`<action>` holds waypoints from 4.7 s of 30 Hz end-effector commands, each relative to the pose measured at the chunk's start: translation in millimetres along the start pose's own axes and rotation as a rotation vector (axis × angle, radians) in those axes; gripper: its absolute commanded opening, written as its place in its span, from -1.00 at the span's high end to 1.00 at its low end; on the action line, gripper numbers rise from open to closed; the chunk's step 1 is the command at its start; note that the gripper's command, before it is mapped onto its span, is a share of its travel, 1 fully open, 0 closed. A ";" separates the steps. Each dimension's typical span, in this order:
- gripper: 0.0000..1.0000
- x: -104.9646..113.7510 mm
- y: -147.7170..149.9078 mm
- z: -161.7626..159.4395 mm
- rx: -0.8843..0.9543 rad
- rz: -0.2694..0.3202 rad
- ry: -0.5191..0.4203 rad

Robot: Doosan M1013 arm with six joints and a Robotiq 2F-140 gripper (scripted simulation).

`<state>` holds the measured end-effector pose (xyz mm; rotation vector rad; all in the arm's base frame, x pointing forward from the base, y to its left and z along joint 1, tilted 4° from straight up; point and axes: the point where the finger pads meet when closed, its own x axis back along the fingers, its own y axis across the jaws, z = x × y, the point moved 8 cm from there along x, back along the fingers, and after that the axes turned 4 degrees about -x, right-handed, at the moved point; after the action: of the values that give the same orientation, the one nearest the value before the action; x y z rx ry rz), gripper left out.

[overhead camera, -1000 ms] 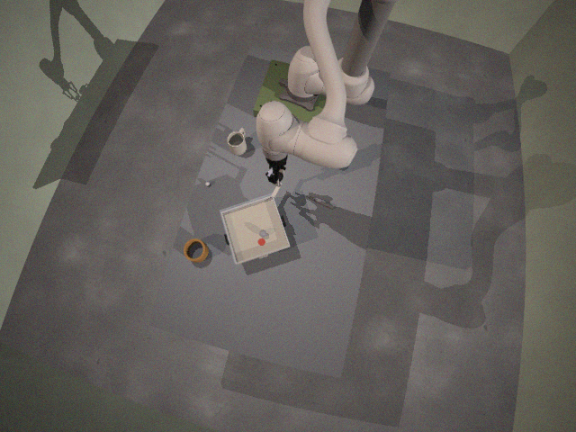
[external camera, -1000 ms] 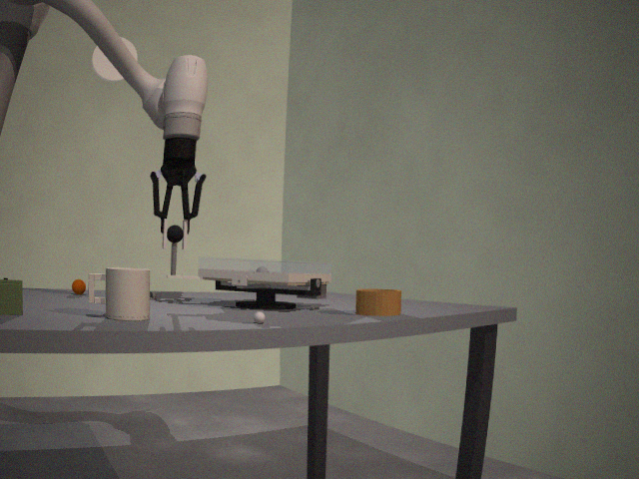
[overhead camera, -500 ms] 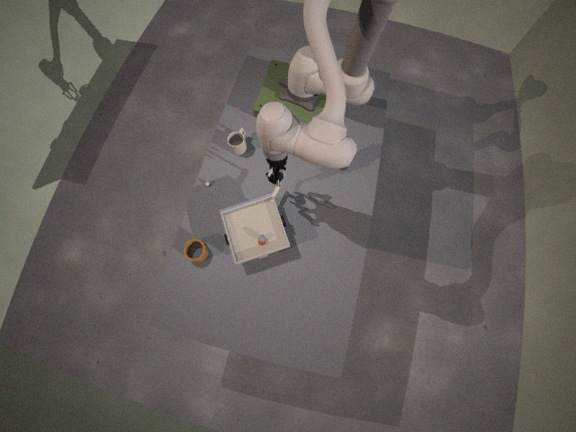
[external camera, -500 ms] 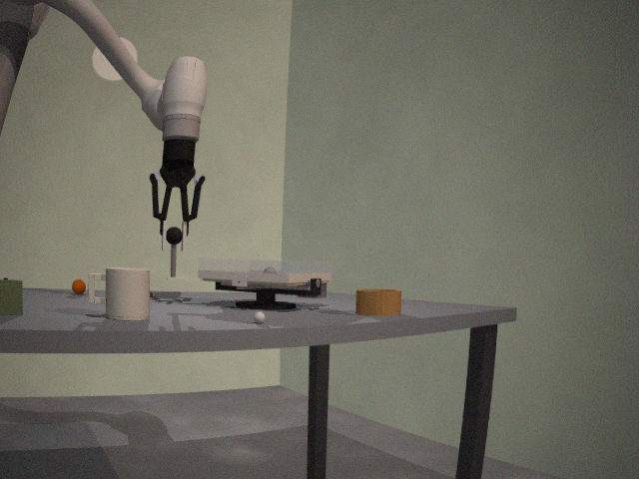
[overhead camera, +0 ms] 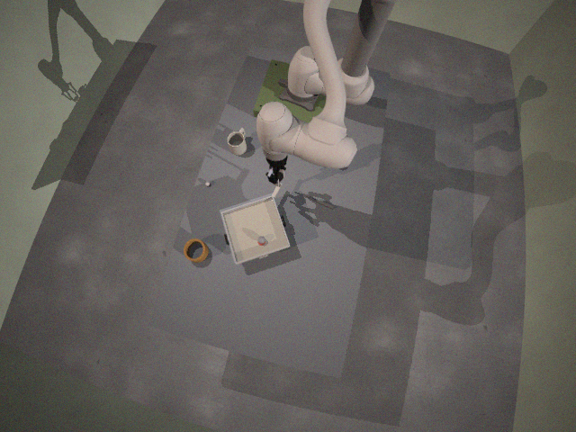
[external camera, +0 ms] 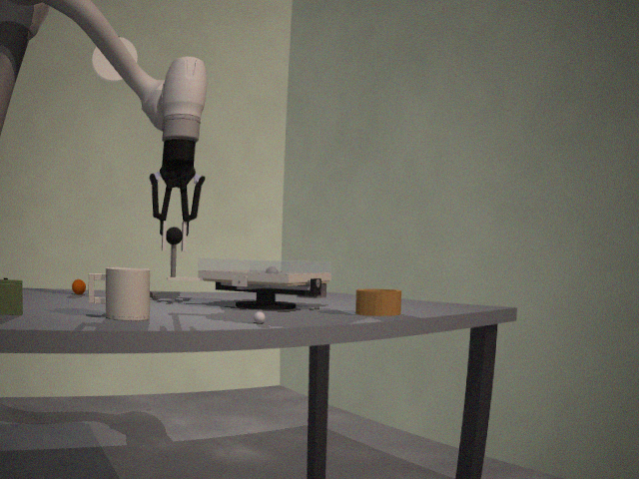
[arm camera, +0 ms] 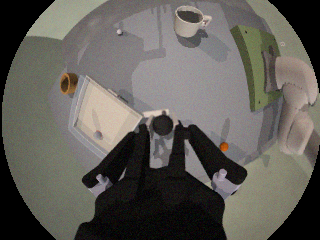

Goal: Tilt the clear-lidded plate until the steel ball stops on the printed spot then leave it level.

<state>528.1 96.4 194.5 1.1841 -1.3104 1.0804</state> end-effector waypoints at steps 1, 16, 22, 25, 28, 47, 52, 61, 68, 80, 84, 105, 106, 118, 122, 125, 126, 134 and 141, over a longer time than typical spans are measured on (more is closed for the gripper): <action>1.00 0.0 -0.1 0.0 0.000 0.000 0.000; 1.00 1.7 -0.8 -0.4 0.000 0.000 0.000; 1.00 2.6 -1.2 -0.5 0.000 0.000 0.000; 1.00 2.8 -1.3 -0.5 0.000 0.000 0.000; 1.00 2.9 -1.3 -0.5 0.000 0.000 0.000; 1.00 3.6 -1.6 -0.7 0.000 0.000 0.000; 1.00 3.7 -1.7 -0.7 0.000 0.000 0.000; 1.00 0.0 -0.1 0.0 0.000 0.000 0.000; 1.00 0.0 -0.1 0.0 0.000 0.000 0.000; 1.00 0.1 -0.1 -0.1 0.000 0.000 0.000; 1.00 0.1 -0.1 -0.1 0.000 0.000 0.000; 1.00 0.1 -0.1 -0.1 0.000 0.000 0.000; 1.00 0.1 -0.1 -0.1 0.000 0.000 0.000; 1.00 0.1 -0.1 -0.1 0.000 0.000 0.000; 1.00 0.1 -0.1 -0.1 0.000 0.000 0.000; 1.00 0.1 -0.1 -0.1 0.000 0.000 0.000; 1.00 0.1 -0.1 -0.1 0.000 0.000 0.000; 0.28 0.1 -0.1 -0.1 0.000 0.000 0.000; 0.28 0.1 -0.1 -0.1 0.000 0.000 0.000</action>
<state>528.3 96.5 194.5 1.1840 -1.3106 1.0806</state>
